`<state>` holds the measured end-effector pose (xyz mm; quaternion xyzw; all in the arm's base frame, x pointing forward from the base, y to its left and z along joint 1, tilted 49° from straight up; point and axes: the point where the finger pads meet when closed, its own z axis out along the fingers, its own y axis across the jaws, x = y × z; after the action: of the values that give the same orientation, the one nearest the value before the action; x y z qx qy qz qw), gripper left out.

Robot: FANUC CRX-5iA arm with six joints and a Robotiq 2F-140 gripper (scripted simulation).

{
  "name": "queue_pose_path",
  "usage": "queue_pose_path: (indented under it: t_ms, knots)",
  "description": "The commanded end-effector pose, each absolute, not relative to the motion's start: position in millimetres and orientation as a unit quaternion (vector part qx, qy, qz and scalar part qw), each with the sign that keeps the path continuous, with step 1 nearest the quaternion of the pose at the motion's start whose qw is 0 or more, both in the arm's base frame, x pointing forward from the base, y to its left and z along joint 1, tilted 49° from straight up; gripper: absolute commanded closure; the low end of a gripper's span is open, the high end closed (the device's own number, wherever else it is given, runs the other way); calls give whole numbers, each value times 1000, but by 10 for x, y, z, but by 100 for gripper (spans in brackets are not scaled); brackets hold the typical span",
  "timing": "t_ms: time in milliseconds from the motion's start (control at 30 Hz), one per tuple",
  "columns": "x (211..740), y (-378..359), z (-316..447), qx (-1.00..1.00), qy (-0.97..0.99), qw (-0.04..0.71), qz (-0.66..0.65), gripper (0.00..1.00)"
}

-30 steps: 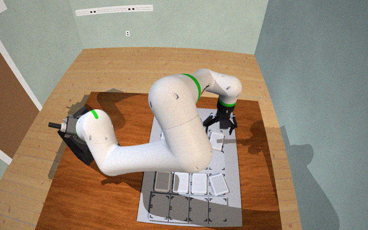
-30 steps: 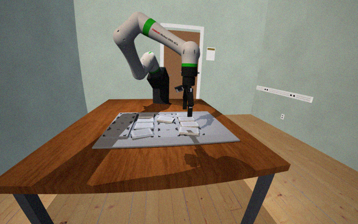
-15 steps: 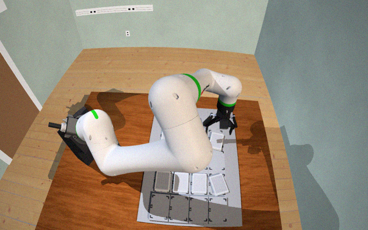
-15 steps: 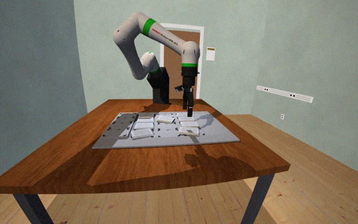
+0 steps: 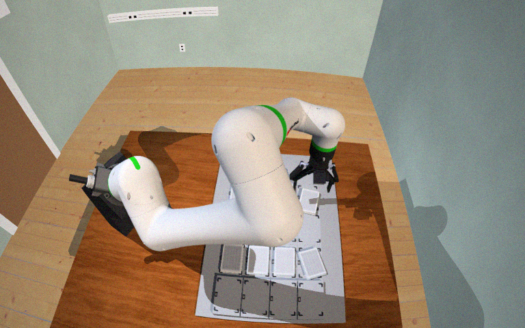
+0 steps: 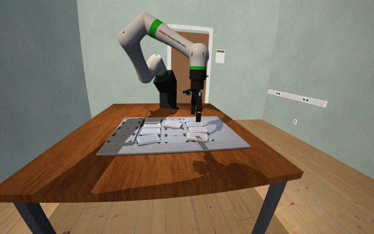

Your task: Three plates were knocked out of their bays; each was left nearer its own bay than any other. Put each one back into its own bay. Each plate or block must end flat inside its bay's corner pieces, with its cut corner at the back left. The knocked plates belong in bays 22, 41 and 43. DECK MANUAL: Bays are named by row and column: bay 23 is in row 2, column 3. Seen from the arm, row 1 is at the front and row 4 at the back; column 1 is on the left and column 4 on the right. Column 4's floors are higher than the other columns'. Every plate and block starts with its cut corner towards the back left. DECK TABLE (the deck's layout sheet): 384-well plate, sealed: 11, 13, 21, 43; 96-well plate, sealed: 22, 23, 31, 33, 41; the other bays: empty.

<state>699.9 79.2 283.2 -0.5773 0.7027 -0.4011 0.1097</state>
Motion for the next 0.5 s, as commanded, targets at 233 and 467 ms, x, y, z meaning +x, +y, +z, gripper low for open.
queue_pose_path:
  t_ms: [233,467]
  knots:
    - [7000,799,2843,-577,702,111,-401,0]
    - [7152,759,2720,-517,748,144,-391,30]
